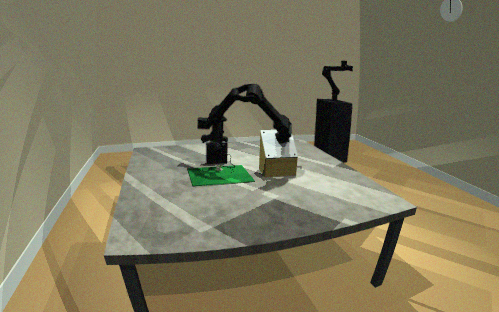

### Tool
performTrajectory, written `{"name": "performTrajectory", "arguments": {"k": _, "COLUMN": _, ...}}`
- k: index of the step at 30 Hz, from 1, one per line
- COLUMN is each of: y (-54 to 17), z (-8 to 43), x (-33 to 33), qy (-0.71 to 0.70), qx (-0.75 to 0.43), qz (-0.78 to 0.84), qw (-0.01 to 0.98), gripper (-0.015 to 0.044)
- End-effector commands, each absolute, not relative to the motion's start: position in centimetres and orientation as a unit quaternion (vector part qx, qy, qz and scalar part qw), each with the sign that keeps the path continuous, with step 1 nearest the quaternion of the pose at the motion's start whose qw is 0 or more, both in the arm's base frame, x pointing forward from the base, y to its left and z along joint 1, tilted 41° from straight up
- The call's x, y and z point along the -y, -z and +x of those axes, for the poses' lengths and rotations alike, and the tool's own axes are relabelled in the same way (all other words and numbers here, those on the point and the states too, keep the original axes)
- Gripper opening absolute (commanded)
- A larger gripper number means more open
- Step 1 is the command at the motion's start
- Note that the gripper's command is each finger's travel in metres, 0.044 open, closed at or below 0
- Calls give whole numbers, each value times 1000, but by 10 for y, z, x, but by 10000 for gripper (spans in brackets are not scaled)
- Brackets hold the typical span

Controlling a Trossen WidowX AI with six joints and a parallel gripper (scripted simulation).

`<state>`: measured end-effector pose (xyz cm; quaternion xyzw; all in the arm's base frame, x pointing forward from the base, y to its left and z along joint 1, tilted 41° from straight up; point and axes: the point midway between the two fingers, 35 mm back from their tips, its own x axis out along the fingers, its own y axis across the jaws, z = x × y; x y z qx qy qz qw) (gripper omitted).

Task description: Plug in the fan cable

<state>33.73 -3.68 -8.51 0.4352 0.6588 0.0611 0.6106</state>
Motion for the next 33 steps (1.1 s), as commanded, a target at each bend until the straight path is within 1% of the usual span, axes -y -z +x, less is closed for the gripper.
{"name": "performTrajectory", "arguments": {"k": 1, "y": 88, "z": 337, "x": 36, "qy": -58, "qx": -660, "qz": 436, "qw": 609, "gripper": 0}}
{"name": "performTrajectory", "arguments": {"k": 5, "y": 102, "z": 340, "x": 23, "qy": -59, "qx": -660, "qz": 436, "qw": 609, "gripper": 0}}
{"name": "performTrajectory", "arguments": {"k": 33, "y": 101, "z": 341, "x": 22, "qy": -60, "qx": -660, "qz": 436, "qw": 609, "gripper": 0}}
